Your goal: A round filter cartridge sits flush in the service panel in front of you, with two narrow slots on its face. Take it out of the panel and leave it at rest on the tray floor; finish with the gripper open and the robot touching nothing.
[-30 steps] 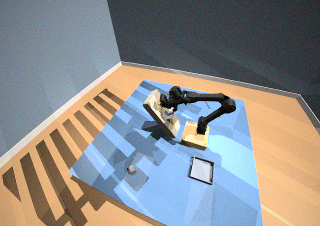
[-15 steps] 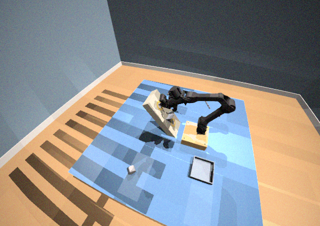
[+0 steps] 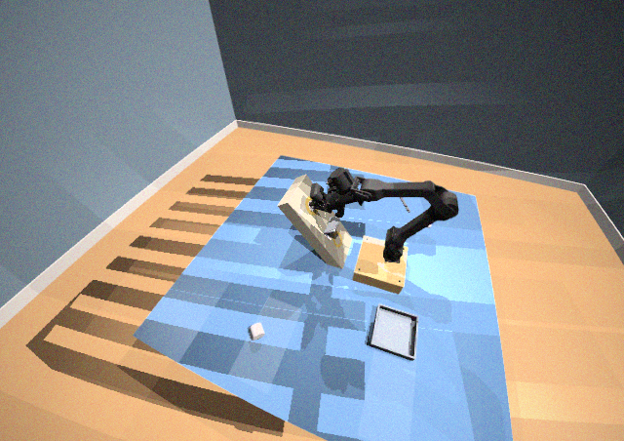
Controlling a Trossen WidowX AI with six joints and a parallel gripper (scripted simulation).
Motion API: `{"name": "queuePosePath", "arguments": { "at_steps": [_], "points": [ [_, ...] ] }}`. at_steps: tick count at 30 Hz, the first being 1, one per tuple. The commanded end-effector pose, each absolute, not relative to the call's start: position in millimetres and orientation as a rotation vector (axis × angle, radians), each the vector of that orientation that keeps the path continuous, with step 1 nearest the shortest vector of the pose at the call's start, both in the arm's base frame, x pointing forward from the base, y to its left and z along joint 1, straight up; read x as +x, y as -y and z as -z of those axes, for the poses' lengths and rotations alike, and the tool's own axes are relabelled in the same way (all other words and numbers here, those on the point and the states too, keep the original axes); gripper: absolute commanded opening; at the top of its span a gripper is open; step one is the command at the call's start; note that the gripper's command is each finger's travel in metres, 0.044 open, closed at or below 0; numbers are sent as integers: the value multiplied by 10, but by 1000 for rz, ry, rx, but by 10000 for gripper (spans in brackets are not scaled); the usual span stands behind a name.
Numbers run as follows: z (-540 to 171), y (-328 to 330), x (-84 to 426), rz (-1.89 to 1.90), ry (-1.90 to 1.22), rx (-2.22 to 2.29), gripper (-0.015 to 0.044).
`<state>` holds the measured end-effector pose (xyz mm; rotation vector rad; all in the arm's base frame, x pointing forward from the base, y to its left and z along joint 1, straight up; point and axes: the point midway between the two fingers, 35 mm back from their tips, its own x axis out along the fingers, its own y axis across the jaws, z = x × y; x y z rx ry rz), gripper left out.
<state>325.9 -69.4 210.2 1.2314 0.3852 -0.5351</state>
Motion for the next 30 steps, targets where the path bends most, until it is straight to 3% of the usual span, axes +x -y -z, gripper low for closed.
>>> {"name": "queuePosePath", "arguments": {
  "at_steps": [1, 30],
  "points": [
    [-2086, 694, 3284, 533, -386, 1237, 100],
    [-2023, 714, 3380, 532, -385, 1237, 100]
  ]
}}
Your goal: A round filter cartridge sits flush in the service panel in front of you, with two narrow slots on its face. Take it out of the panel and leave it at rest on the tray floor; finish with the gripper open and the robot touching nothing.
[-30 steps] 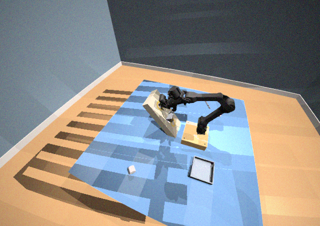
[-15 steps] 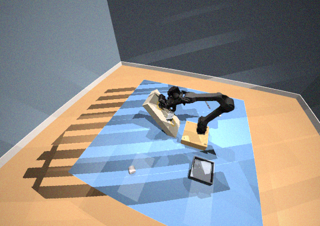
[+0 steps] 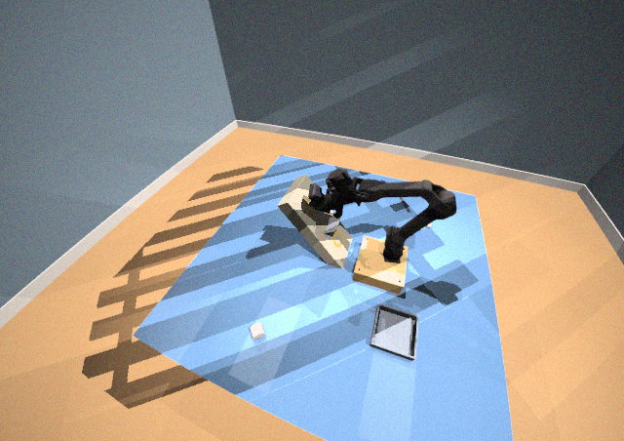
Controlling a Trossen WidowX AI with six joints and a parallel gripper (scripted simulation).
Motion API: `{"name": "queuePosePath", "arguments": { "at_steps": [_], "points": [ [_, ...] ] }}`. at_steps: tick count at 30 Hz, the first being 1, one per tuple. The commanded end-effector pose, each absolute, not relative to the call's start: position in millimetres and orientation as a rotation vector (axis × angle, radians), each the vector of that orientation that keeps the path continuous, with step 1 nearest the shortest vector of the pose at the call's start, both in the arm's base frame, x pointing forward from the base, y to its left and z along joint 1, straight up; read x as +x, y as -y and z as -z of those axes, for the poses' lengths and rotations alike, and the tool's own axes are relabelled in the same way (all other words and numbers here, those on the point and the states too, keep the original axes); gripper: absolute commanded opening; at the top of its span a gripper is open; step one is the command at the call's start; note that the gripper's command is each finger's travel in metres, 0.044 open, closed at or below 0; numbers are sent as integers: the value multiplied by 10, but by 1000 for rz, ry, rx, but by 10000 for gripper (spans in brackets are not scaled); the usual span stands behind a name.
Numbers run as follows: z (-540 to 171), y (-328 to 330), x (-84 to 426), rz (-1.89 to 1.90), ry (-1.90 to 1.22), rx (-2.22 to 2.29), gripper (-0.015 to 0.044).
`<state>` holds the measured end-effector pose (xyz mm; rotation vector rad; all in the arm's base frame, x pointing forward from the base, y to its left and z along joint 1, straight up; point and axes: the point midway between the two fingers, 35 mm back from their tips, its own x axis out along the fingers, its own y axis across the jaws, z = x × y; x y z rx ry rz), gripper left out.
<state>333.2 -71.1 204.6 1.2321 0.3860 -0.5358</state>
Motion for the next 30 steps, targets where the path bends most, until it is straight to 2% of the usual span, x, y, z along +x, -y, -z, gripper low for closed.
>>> {"name": "queuePosePath", "arguments": {
  "at_steps": [1, 5, 14, 16, 30],
  "points": [
    [-2022, 714, 3381, 532, -385, 1237, 100],
    [-2018, 715, 3387, 532, -385, 1237, 100],
    [-2043, 712, 3339, 535, -385, 1232, 39],
    [-2043, 712, 3339, 535, -385, 1232, 0],
    [-2019, 715, 3386, 437, -461, 878, 0]
  ]
}}
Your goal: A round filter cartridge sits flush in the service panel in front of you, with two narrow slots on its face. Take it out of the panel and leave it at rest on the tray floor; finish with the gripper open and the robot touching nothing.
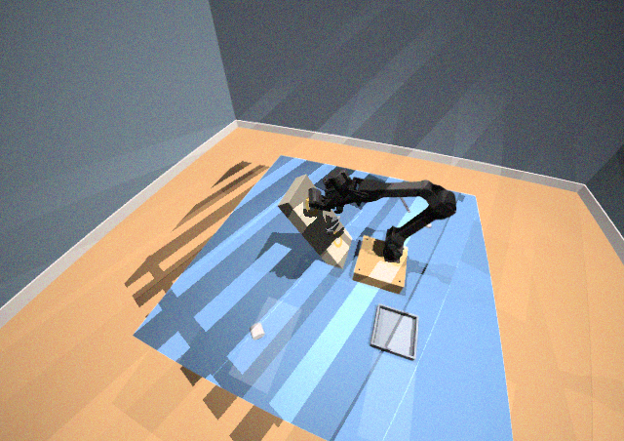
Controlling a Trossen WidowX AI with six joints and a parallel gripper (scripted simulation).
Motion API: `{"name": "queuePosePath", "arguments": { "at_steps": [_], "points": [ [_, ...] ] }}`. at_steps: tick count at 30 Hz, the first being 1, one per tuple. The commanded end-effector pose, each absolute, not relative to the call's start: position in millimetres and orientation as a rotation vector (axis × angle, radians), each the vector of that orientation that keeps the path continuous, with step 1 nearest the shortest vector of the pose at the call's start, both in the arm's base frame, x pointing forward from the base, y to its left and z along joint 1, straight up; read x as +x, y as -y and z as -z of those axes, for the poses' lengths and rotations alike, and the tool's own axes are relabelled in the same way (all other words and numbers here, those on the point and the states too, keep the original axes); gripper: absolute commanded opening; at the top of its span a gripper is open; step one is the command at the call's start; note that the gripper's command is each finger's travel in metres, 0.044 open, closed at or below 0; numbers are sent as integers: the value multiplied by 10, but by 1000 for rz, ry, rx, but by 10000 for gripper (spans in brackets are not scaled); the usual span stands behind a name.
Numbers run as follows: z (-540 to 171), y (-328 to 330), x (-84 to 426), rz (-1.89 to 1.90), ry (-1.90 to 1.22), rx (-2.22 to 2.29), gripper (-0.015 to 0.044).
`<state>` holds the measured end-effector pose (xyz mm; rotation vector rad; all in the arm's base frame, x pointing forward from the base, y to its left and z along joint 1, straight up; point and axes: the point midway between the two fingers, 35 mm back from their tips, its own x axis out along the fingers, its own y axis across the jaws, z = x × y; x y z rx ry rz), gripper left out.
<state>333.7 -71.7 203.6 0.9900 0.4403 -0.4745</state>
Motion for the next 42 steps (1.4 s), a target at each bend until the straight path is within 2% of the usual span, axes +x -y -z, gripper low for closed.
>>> {"name": "queuePosePath", "arguments": {
  "at_steps": [1, 42],
  "points": [
    [-2018, 715, 3387, 428, -467, 845, 0],
    [-2021, 714, 3382, 17, -621, -535, 0]
  ]
}}
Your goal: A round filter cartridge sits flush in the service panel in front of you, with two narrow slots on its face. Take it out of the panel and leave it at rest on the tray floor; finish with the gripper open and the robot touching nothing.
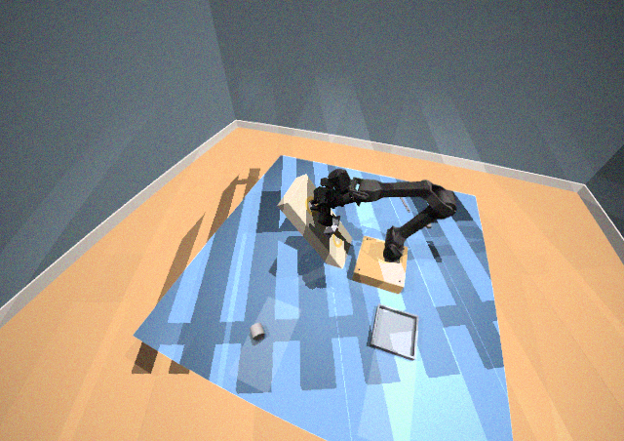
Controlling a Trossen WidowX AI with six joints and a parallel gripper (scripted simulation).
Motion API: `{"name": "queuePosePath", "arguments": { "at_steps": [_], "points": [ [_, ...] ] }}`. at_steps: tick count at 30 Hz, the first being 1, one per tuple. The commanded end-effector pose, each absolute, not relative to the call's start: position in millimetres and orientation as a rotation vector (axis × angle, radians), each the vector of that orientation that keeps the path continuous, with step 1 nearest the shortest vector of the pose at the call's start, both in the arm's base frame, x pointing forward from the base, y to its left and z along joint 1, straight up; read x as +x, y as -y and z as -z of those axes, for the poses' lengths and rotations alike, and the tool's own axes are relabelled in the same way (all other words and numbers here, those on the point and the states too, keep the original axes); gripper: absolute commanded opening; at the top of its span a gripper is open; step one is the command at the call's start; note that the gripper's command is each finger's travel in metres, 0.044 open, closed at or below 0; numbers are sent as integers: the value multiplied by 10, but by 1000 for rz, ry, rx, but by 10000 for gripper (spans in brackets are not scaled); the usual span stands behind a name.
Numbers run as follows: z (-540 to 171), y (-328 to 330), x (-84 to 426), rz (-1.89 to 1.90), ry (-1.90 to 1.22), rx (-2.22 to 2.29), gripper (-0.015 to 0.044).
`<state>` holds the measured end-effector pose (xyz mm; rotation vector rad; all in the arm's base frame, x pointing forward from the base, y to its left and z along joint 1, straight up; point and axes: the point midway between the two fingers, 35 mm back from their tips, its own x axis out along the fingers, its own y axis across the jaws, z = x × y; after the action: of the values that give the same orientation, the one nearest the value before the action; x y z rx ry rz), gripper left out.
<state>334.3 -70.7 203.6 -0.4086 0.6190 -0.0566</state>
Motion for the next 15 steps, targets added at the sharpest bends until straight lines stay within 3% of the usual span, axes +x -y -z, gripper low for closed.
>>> {"name": "queuePosePath", "arguments": {
  "at_steps": [1, 15],
  "points": [
    [-2022, 714, 3382, 7, -623, -568, 0],
    [-2291, 639, 3027, 36, -622, -473, 0]
  ]
}}
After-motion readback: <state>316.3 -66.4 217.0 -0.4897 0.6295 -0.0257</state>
